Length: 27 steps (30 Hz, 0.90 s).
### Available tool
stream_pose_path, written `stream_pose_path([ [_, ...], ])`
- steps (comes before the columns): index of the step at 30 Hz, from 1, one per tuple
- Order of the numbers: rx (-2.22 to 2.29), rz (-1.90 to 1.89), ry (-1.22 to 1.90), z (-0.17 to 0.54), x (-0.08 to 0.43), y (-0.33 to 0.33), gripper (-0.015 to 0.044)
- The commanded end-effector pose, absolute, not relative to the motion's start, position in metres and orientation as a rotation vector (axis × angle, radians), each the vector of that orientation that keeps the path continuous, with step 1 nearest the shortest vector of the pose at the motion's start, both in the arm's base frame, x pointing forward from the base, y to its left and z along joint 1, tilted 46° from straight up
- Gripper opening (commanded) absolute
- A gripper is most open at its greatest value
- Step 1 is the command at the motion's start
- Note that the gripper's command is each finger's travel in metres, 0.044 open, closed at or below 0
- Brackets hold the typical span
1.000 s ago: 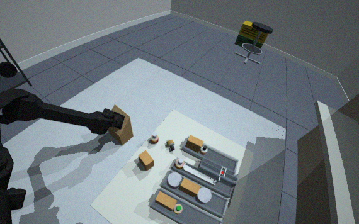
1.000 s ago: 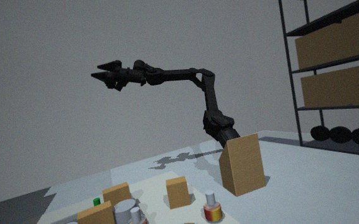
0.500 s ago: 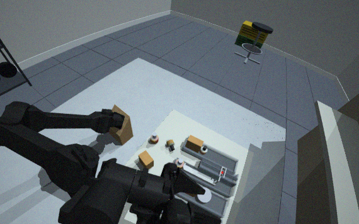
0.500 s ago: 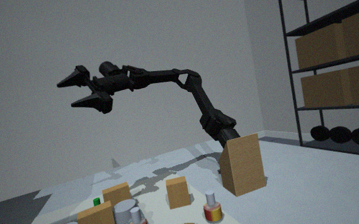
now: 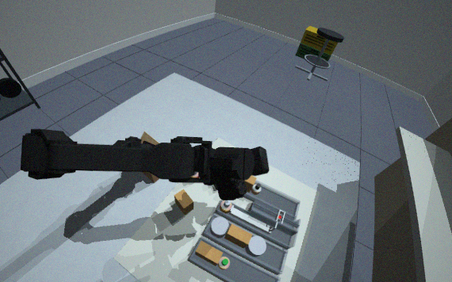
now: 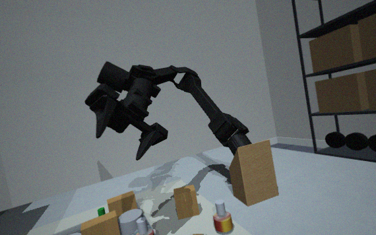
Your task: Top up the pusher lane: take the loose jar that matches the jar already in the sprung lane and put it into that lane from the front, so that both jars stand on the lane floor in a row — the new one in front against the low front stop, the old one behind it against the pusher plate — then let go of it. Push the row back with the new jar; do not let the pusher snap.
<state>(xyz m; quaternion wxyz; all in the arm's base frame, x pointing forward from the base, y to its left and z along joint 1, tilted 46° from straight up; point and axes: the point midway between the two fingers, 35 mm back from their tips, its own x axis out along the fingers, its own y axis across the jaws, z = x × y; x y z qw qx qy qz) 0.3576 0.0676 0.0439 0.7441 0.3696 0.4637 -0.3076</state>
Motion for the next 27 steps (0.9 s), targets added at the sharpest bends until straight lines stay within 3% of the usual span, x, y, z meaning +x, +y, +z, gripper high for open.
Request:
stream_pose_path([
  [1,0.549,-0.721,1.187,-0.001,0.311,0.072,0.0440],
  [12,-0.439,-0.727,1.591,-0.055,0.166,0.038,0.0440],
  [27,-0.507,-0.724,1.607,-0.078,0.158,0.011,0.0440],
])
